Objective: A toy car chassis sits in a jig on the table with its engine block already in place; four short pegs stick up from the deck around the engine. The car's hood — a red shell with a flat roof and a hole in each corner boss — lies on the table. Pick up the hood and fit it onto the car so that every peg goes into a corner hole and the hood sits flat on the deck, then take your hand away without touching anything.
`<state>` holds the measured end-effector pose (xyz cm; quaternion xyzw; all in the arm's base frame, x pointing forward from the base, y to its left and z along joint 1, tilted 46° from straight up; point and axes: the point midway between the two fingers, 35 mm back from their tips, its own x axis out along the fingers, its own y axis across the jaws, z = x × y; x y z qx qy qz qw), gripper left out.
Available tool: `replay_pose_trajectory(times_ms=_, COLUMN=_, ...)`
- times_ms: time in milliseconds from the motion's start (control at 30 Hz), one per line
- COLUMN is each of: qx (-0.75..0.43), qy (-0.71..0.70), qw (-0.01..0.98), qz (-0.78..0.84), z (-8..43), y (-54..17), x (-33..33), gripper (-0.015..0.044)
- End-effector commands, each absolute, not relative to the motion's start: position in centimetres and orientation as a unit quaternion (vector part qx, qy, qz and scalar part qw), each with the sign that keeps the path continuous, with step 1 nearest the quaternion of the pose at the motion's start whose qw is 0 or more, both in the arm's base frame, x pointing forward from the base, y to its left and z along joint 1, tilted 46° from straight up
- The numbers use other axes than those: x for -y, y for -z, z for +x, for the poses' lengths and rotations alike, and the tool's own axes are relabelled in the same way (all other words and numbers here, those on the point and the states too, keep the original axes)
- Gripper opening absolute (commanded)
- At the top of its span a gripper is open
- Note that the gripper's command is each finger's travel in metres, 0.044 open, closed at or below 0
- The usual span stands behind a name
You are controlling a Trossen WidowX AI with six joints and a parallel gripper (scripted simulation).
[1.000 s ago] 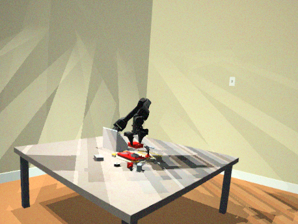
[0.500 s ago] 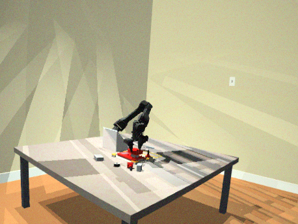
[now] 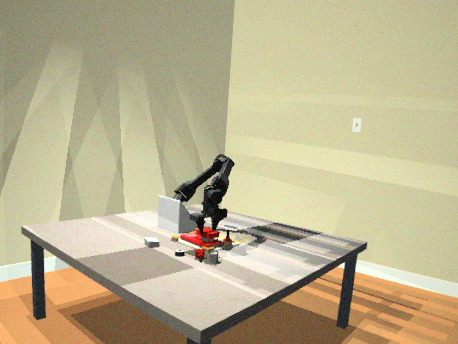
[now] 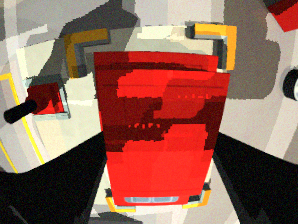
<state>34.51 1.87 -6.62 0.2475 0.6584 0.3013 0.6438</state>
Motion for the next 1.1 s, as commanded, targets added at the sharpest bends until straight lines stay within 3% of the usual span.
replay_pose_trajectory(times_ms=0, qx=-0.659, qy=-0.300, qw=0.643, qz=0.250, z=34.47, y=6.66, x=-1.93, gripper=0.0000)
replay_pose_trajectory(times_ms=1067, qx=-0.659, qy=-0.300, qw=0.643, qz=0.251, z=34.39, y=7.14, x=-2.54, gripper=0.0000)
